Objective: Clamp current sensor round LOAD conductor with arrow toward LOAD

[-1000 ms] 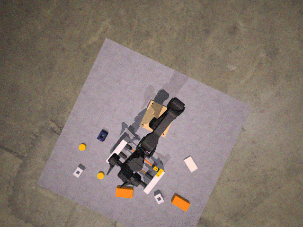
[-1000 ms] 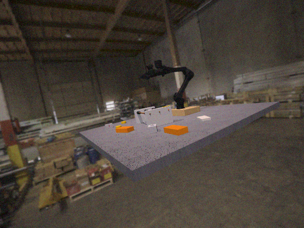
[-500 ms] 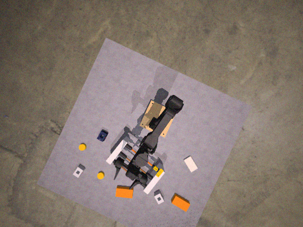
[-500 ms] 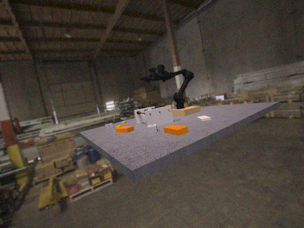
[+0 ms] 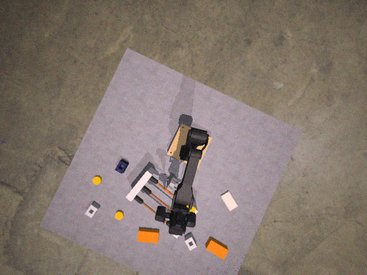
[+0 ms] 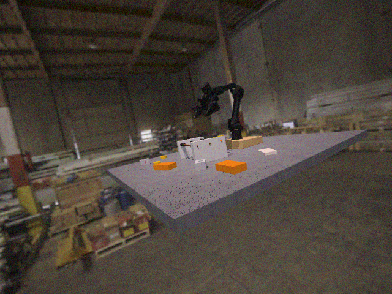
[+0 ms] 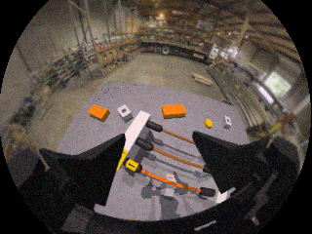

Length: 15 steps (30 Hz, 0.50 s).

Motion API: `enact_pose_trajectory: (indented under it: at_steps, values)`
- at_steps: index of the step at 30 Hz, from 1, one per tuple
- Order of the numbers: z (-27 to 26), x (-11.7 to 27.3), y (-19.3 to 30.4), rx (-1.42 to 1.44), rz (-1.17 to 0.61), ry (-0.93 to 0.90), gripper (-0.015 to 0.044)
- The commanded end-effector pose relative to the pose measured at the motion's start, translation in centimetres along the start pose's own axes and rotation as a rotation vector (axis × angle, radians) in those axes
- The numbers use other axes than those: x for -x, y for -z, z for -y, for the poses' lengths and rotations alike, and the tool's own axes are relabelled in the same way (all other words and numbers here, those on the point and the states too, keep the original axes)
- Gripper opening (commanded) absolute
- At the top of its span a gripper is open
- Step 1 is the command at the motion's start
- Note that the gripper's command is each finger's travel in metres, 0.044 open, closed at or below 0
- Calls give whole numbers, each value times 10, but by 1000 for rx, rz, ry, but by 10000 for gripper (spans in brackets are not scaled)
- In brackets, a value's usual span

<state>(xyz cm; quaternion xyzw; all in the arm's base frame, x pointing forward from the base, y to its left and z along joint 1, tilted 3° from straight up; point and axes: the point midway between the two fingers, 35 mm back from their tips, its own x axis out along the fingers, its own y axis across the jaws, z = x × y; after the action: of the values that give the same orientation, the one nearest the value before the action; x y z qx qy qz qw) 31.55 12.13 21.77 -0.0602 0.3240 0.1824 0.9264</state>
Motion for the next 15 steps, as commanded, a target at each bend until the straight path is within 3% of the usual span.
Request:
enact_pose_trajectory:
  at_steps: [1, 4, 15]
  values:
    - [-69, -2, 41, 153, -375, -171, 440]
    - [-85, 3, 55, 202, -485, -206, 440]
    - [-86, 3, 56, 205, -493, -208, 440]
